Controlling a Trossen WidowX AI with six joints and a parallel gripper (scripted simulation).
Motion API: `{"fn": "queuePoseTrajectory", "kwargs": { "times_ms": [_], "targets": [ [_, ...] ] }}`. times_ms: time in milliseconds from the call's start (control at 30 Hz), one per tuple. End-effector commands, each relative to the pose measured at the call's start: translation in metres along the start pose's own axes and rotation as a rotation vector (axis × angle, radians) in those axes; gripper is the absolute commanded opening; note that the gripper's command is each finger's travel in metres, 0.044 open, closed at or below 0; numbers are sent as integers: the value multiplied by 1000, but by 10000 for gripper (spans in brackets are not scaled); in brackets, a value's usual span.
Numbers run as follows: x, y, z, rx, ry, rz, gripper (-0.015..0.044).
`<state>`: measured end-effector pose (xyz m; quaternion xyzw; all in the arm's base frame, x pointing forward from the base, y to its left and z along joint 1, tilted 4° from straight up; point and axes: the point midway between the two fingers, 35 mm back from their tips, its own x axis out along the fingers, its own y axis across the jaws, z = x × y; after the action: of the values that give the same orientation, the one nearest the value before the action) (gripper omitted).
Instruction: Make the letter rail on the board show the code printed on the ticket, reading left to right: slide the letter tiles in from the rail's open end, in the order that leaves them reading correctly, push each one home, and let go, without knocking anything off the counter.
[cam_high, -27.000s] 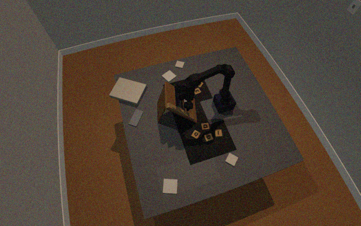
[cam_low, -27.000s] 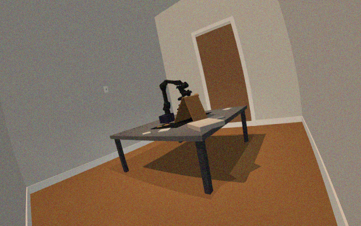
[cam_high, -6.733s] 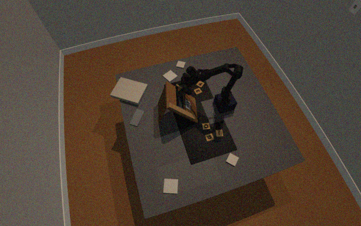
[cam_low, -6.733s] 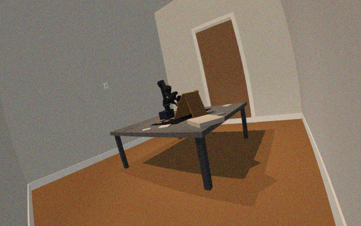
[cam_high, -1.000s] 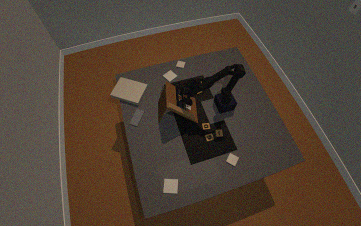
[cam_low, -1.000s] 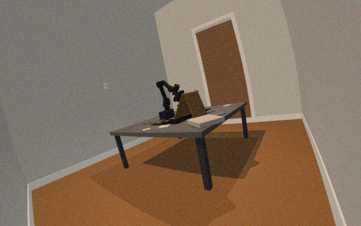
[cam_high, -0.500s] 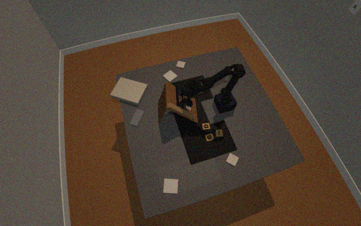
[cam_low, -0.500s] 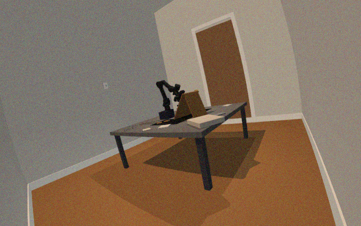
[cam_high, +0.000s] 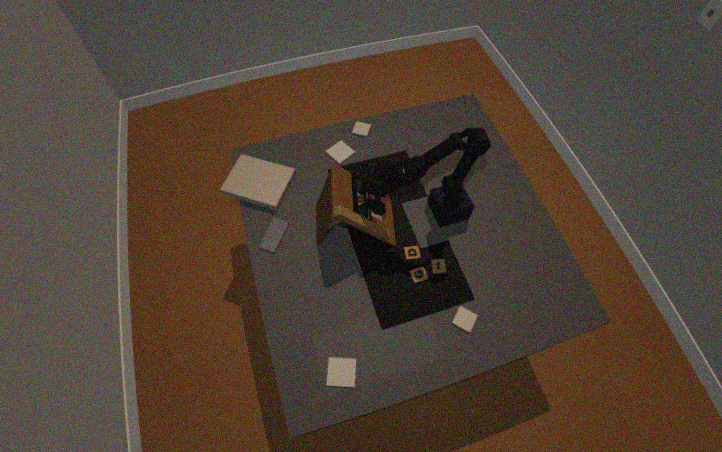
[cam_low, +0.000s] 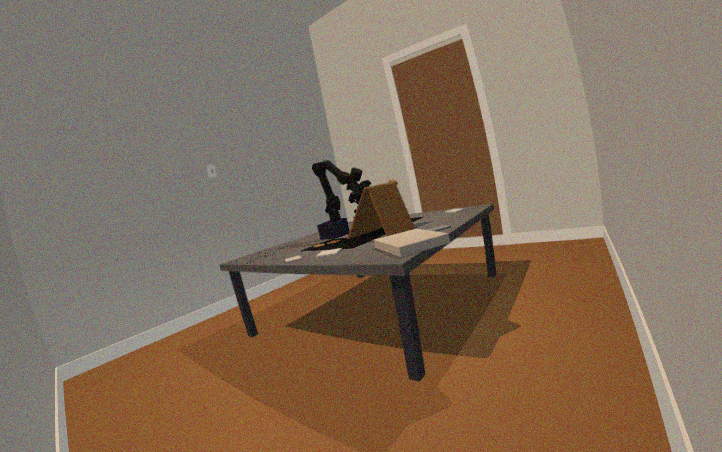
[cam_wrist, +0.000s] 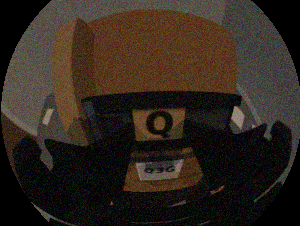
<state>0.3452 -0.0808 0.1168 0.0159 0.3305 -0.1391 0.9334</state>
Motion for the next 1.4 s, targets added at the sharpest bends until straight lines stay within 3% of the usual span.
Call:
{"fn": "queuePoseTrajectory", "kwargs": {
  "times_ms": [0,1367],
  "targets": [
    [0,2,1,6,-4,-4,0],
    [0,26,2,8,-4,-2,0]
  ]
}}
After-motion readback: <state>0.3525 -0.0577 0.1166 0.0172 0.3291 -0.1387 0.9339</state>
